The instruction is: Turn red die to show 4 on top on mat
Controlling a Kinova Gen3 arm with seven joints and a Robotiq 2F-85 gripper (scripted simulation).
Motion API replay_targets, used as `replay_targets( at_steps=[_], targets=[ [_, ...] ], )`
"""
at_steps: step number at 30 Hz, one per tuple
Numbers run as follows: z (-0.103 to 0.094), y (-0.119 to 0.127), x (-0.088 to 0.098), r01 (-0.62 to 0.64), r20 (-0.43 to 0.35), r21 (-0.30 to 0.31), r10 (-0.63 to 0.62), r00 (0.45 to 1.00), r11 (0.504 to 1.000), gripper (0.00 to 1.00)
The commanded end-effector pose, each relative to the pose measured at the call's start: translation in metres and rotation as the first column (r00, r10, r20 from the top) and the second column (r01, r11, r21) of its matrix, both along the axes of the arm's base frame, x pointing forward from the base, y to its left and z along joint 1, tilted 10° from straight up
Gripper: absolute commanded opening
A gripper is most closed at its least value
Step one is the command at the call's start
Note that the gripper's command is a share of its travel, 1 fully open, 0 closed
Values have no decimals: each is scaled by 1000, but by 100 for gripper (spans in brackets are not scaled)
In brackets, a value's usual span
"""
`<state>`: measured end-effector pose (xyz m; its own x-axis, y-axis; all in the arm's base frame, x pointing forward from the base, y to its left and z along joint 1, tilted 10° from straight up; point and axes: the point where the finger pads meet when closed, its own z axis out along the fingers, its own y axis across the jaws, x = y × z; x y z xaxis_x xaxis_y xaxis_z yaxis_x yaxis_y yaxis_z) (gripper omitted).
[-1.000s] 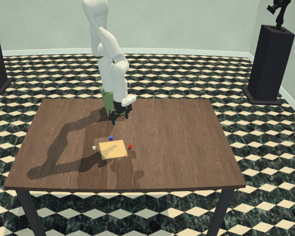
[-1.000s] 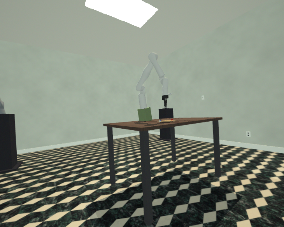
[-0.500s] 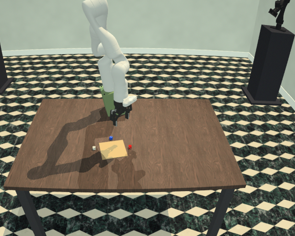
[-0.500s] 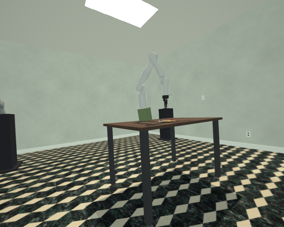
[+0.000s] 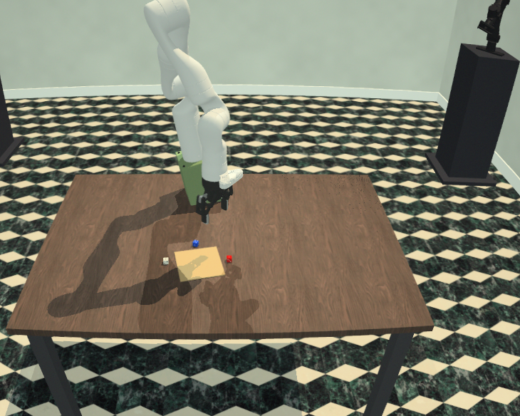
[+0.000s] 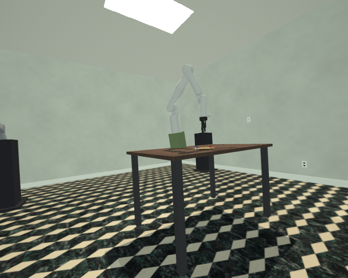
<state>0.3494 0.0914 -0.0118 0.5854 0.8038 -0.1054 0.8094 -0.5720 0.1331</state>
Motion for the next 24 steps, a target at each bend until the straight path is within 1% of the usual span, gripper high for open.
replay_targets(
  at_steps=[1, 6, 7, 12, 13, 18, 19, 24],
  targets=[
    [-1, 2, 2, -38, -7, -2, 38, 999, 999, 100],
    [-1, 2, 2, -38, -7, -2, 38, 999, 999, 100],
    [-2, 4, 4, -82, -15, -4, 82, 996, 997, 100],
    [-2, 4, 4, -82, -15, -4, 82, 996, 997, 100],
    [-3, 7, 6, -130, -24, -5, 130, 991, 991, 100],
    [-3, 7, 6, -130, -24, -5, 130, 991, 991, 100],
    [-4, 10, 8, -181, -33, -6, 181, 983, 983, 100],
    [-4, 10, 8, -181, -33, -6, 181, 983, 983, 100]
  ],
)
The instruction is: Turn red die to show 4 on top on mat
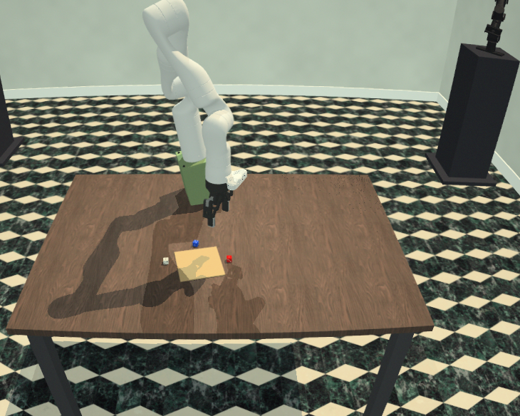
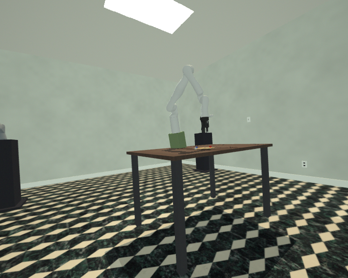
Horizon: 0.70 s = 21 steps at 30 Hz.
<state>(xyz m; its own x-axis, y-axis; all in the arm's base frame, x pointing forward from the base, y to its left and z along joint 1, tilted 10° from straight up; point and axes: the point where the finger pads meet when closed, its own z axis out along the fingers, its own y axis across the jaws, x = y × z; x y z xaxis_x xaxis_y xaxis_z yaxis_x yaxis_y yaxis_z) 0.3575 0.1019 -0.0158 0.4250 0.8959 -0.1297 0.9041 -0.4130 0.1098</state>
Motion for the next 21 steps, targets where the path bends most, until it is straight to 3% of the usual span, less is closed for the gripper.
replay_targets(
  at_steps=[1, 7, 8, 13, 14, 21],
  targets=[
    [-1, 3, 3, -52, -9, -2, 52, 999, 999, 100],
    [-1, 3, 3, -52, -9, -2, 52, 999, 999, 100],
    [-2, 6, 5, -107, -18, -4, 107, 994, 994, 100],
    [-2, 6, 5, -107, -18, -4, 107, 994, 994, 100],
    [-4, 10, 8, -162, -28, -5, 161, 987, 987, 100],
    [-4, 10, 8, -162, -28, -5, 161, 987, 987, 100]
  ],
)
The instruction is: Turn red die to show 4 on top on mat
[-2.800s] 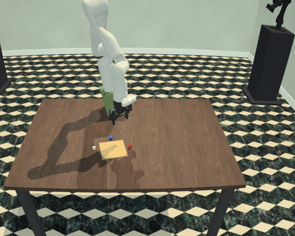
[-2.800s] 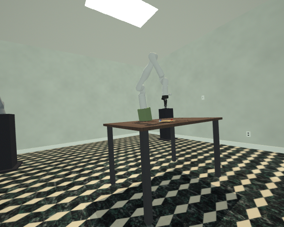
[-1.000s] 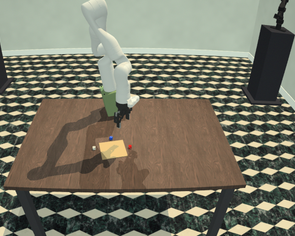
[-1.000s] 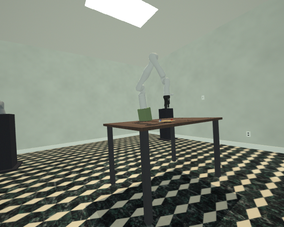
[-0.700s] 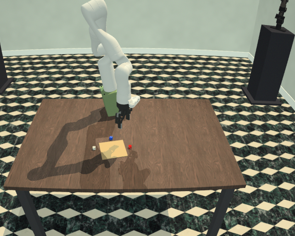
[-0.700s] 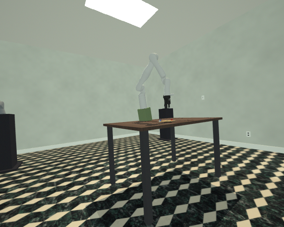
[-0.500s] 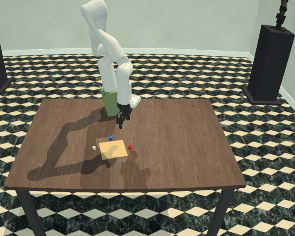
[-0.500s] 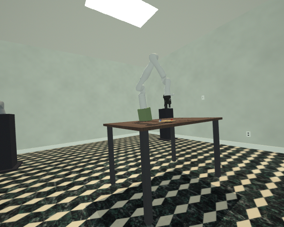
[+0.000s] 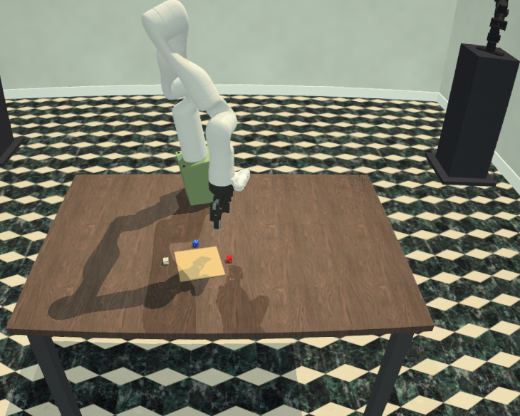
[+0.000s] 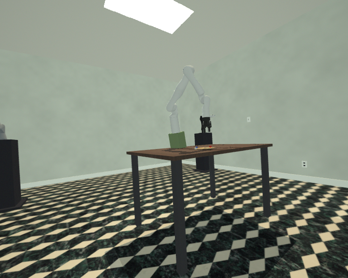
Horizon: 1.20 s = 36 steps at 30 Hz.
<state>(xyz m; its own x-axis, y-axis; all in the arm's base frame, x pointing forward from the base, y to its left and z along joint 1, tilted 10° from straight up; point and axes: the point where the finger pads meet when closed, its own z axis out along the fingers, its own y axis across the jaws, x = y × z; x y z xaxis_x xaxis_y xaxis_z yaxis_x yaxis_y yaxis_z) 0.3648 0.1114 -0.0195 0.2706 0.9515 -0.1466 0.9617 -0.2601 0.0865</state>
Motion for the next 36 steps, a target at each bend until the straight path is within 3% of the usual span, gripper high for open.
replay_targets(
  at_steps=[1, 2, 7, 14, 36],
  targets=[
    [0, 0, 0, 0, 1, 0, 0, 1000, 1000, 100],
    [-1, 3, 3, -53, -8, -2, 53, 999, 999, 100],
    [-1, 3, 3, -53, -8, -2, 53, 999, 999, 100],
    [-3, 10, 7, -153, -24, -4, 153, 988, 988, 100],
    [-5, 18, 13, -268, -42, -5, 267, 963, 964, 100]
  ],
)
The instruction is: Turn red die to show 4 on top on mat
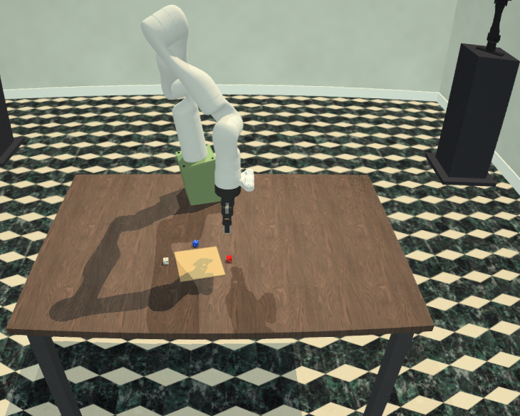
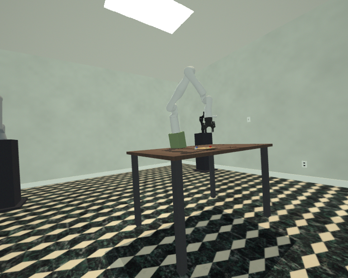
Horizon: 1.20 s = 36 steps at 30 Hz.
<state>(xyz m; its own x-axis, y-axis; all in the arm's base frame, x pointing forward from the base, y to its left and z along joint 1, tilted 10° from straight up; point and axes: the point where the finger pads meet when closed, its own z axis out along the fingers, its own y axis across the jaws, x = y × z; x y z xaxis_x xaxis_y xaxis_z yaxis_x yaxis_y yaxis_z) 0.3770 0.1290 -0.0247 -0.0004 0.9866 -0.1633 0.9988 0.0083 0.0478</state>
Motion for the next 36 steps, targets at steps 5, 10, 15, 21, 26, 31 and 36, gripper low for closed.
replay_targets(
  at_steps=[5, 10, 15, 21, 26, 31, 36],
  targets=[
    [-1, 2, 2, -27, -4, -1, 27, 1000, 1000, 100],
    [-1, 4, 3, -49, -7, -1, 49, 999, 999, 100],
    [-1, 5, 3, -65, -9, -2, 65, 998, 998, 100],
    [-2, 6, 4, -82, -12, -2, 82, 997, 997, 100],
    [-2, 6, 4, -84, -12, -2, 84, 996, 996, 100],
    [-2, 6, 4, -84, -12, -2, 84, 996, 996, 100],
    [-2, 6, 4, -84, -12, -2, 84, 996, 996, 100]
  ],
)
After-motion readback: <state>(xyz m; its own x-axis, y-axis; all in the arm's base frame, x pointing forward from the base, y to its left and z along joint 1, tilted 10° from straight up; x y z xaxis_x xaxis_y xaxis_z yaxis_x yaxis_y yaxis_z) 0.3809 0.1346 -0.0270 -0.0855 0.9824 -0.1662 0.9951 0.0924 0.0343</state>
